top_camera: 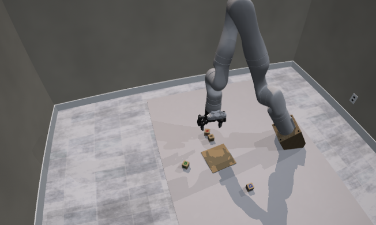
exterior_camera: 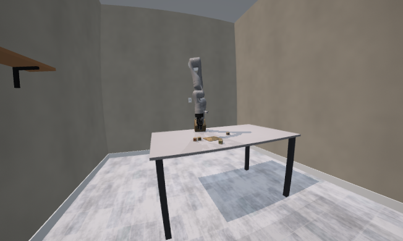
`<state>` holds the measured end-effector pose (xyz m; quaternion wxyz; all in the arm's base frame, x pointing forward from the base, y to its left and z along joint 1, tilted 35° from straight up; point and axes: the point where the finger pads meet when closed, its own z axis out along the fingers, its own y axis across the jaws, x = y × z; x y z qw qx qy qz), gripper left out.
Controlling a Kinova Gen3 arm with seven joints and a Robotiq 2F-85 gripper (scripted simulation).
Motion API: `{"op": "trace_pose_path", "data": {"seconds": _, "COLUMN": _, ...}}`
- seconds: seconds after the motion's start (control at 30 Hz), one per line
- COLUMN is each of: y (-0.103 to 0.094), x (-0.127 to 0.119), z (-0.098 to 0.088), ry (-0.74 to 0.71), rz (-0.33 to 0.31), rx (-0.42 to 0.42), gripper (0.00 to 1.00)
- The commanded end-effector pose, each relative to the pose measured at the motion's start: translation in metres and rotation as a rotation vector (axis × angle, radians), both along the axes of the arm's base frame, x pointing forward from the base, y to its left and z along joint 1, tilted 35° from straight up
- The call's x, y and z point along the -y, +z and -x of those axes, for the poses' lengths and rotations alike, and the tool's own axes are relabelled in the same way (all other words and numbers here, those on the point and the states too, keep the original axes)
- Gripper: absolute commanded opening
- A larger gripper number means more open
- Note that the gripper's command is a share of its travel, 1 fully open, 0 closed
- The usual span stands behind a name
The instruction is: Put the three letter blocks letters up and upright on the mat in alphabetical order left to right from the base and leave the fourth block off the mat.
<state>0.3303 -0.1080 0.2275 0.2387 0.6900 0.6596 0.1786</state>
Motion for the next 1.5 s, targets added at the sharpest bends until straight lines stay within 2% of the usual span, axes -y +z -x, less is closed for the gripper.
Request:
{"op": "trace_pose_path", "data": {"seconds": 0.0, "y": 0.001, "x": 0.001, "z": -0.001, "ry": -0.010, "rz": -0.003, "rx": 0.001, "gripper": 1.00}}
{"op": "trace_pose_path", "data": {"seconds": 0.6, "y": 0.011, "x": -0.006, "z": -0.018, "ry": -0.188, "rz": -0.117, "rx": 0.020, "gripper": 1.00}}
{"op": "trace_pose_path", "data": {"seconds": 1.1, "y": 0.025, "x": -0.019, "z": -0.043, "ry": -0.465, "rz": -0.298, "rx": 0.053, "gripper": 1.00}}
{"op": "trace_pose_path", "data": {"seconds": 1.17, "y": 0.025, "x": -0.019, "z": -0.043, "ry": -0.465, "rz": -0.298, "rx": 0.053, "gripper": 1.00}}
{"op": "trace_pose_path", "data": {"seconds": 1.47, "y": 0.035, "x": -0.032, "z": -0.060, "ry": -0.665, "rz": -0.431, "rx": 0.078, "gripper": 1.00}}
